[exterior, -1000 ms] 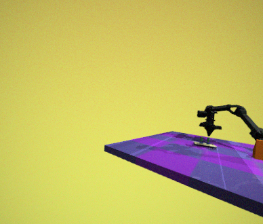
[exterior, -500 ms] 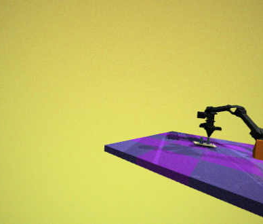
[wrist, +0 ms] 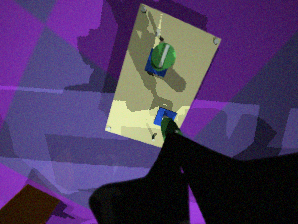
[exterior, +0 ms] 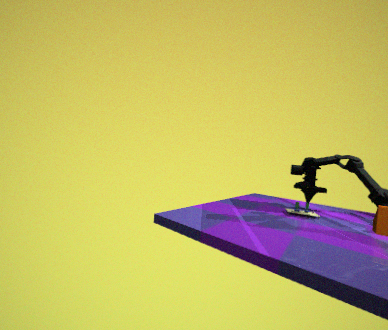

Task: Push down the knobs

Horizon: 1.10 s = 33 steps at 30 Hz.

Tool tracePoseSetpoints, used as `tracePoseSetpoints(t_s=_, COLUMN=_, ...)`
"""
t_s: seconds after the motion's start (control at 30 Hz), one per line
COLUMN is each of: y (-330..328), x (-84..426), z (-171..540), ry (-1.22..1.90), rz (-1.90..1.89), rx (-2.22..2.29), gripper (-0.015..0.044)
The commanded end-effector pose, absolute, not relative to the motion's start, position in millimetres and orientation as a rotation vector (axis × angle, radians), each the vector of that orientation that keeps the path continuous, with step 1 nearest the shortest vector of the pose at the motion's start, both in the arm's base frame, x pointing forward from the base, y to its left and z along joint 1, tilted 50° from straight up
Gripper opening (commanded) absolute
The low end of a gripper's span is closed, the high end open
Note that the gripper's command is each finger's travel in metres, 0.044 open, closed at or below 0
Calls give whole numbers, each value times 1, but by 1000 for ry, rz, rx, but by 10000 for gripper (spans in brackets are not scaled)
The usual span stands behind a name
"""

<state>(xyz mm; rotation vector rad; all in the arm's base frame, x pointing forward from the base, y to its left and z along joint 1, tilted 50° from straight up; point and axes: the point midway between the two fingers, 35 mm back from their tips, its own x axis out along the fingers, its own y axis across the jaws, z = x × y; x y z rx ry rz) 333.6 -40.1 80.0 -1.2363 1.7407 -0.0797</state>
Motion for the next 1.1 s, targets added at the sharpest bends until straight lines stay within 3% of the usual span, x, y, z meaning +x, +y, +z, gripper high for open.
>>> tracePoseSetpoints(t_s=0.0, y=-41, x=334, z=81, ry=1738, rz=-83, rx=-1243, gripper=0)
tracePoseSetpoints(t_s=1.07, y=-46, x=334, z=76, ry=1738, rz=-83, rx=-1243, gripper=0)
